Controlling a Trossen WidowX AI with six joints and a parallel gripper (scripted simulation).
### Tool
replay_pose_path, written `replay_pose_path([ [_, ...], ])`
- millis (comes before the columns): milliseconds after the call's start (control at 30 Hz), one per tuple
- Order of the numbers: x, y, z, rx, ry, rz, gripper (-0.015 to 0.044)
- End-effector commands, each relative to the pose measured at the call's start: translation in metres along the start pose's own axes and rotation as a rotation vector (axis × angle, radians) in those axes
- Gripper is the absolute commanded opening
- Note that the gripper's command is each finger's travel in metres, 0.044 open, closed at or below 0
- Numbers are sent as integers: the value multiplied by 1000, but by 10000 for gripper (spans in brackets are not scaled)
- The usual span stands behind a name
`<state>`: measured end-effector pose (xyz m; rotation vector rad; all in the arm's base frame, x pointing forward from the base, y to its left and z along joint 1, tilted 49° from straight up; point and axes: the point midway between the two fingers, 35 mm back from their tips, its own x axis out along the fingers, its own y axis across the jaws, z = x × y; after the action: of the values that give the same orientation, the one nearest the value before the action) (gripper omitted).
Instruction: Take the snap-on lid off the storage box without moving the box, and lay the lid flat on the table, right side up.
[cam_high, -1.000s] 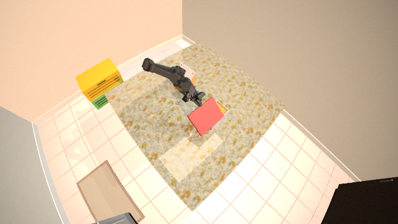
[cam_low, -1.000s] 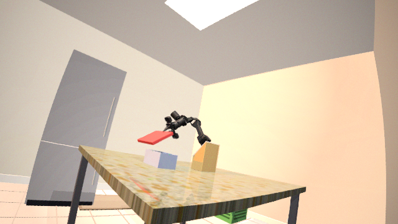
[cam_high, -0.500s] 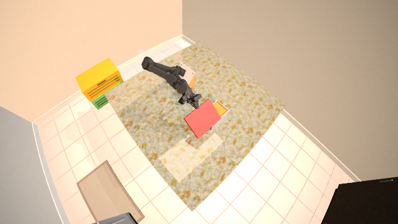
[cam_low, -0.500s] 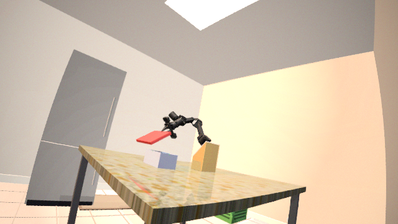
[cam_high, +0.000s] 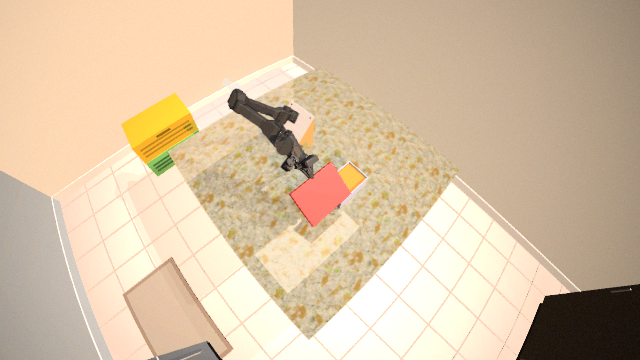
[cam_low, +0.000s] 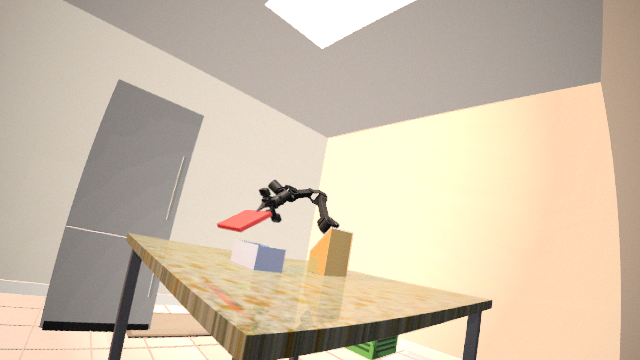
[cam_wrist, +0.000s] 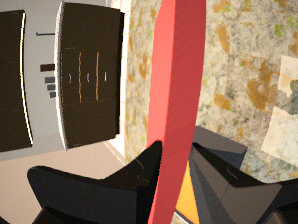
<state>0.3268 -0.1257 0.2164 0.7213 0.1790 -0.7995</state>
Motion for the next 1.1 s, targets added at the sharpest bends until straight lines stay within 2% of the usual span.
replay_pose_path([
  [0,-3,6,9,1,1,22,0],
  [1067,-9,2,73,0,-2,24,0],
])
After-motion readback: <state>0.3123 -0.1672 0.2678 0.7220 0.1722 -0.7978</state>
